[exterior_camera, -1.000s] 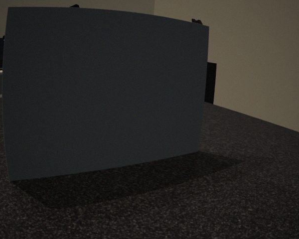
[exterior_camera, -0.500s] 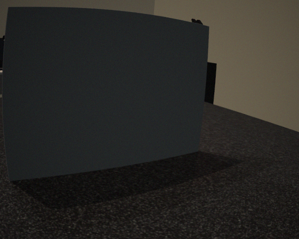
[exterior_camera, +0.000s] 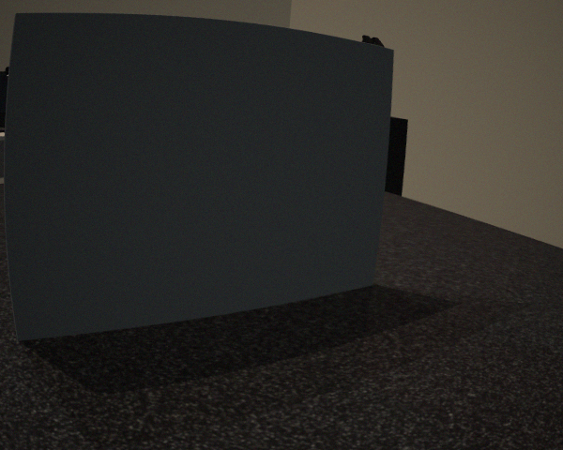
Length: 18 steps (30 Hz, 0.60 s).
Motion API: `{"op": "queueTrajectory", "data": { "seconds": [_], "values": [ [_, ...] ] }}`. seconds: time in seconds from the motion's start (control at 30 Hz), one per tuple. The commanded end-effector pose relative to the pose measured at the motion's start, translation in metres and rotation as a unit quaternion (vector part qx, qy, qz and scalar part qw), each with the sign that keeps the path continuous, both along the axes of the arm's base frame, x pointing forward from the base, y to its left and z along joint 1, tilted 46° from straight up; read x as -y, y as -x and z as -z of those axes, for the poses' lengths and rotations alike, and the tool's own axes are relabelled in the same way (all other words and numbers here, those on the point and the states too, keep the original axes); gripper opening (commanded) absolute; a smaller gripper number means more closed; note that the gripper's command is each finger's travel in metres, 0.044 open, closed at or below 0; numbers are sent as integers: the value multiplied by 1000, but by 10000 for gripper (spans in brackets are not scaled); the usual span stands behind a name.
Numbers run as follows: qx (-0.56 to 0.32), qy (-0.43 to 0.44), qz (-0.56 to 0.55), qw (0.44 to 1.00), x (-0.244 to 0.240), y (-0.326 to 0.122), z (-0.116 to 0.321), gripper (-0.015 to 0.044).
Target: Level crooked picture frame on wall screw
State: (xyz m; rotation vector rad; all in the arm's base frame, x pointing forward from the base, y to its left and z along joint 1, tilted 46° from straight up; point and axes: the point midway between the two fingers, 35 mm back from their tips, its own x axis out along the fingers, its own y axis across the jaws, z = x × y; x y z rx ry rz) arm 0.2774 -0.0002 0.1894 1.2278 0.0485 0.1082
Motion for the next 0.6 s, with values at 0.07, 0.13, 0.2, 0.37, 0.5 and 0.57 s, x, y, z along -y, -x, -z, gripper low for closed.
{"op": "queueTrajectory", "data": {
  "seconds": [0.07,0.13,0.2,0.37,0.5,0.57],
  "values": [
    [3,-1,0,1000,-2,-28,-7,260],
    [3,-1,0,1000,-4,-41,-7,260],
    [3,-1,0,1000,-6,-54,-5,260],
    [3,-1,0,1000,-8,-71,-1,260],
    [3,-1,0,1000,-8,-71,-1,260],
    [3,-1,0,1000,-8,-71,-1,260]
  ]
}}
